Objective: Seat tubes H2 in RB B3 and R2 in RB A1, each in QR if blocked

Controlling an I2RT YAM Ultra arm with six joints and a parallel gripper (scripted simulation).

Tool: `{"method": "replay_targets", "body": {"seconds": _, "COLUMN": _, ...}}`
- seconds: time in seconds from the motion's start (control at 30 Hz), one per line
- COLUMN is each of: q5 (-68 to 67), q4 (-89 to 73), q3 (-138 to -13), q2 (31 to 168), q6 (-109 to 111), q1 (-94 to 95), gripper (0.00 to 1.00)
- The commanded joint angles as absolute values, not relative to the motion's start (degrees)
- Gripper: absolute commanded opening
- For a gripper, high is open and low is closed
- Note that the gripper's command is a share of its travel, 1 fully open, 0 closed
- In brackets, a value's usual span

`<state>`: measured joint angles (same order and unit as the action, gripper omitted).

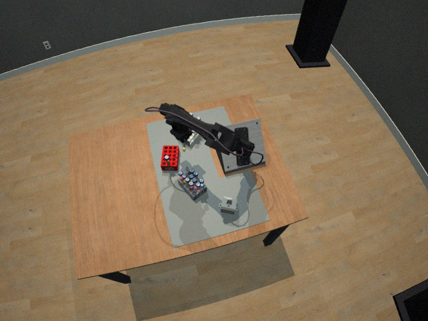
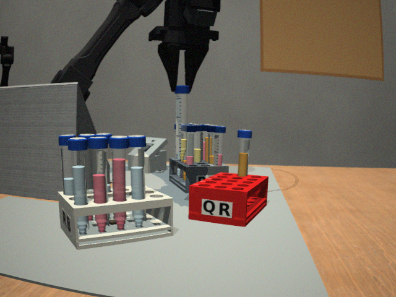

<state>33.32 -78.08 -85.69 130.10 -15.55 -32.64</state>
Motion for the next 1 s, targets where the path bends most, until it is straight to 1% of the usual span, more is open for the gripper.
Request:
{"method": "replay_targets", "body": {"seconds": 0.0, "q5": 33.54, "q4": -78.68, "q3": -86.3, "q2": 129.09, "q6": -25.33, "q1": -33.92, "gripper": 0.0}}
{"method": "replay_targets", "body": {"seconds": 0.43, "q5": 33.44, "q4": -78.53, "q3": -86.18, "q2": 128.97, "q6": -45.16, "q1": -33.87, "gripper": 0.0}}
{"method": "replay_targets", "body": {"seconds": 0.7, "q5": 31.48, "q4": -76.38, "q3": -82.7, "q2": 131.07, "q6": -42.56, "q1": -36.23, "gripper": 0.0}}
{"method": "replay_targets", "body": {"seconds": 0.77, "q5": 31.48, "q4": -76.38, "q3": -82.7, "q2": 131.07, "q6": -42.56, "q1": -36.23, "gripper": 0.0}}
{"method": "replay_targets", "body": {"seconds": 0.8, "q5": 31.09, "q4": -76.17, "q3": -84.88, "q2": 130.71, "q6": -42.14, "q1": -36.81, "gripper": 0.0}}
{"method": "replay_targets", "body": {"seconds": 0.87, "q5": 30.67, "q4": -75.95, "q3": -82.05, "q2": 131.0, "q6": -41.25, "q1": -37.62, "gripper": 0.0}}
{"method": "replay_targets", "body": {"seconds": 0.97, "q5": 29.95, "q4": -75.52, "q3": -81.25, "q2": 131.85, "q6": -39.97, "q1": -38.92, "gripper": 0.0}}
